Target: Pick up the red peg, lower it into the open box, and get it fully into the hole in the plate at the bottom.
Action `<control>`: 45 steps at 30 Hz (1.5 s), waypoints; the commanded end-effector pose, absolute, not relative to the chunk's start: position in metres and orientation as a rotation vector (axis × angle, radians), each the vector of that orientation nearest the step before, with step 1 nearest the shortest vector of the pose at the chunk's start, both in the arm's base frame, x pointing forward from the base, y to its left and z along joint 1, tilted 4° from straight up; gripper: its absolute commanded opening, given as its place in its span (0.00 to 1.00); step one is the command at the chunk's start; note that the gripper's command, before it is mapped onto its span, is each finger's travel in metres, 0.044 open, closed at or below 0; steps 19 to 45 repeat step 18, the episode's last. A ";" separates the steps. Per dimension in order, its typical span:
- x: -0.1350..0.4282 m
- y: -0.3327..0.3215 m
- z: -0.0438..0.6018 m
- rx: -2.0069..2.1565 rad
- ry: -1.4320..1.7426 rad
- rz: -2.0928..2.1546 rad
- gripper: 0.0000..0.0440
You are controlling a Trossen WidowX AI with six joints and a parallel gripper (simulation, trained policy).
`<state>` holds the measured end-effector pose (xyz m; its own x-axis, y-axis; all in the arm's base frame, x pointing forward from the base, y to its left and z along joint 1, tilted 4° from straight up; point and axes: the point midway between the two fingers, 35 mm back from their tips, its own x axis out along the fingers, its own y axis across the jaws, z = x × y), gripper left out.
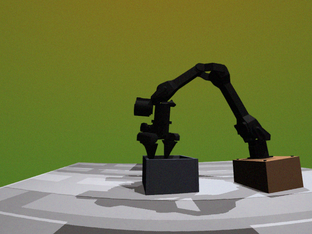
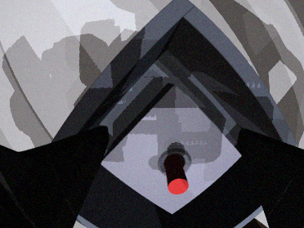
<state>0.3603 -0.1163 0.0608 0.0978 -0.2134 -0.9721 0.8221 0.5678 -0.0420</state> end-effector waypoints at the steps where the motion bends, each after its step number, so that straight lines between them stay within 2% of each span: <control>1: 0.381 -0.126 0.068 0.616 1.165 -0.835 1.00; 15: 0.406 -0.160 0.089 0.604 1.028 -0.858 1.00; 45: 0.406 -0.161 0.089 0.604 1.027 -0.858 1.00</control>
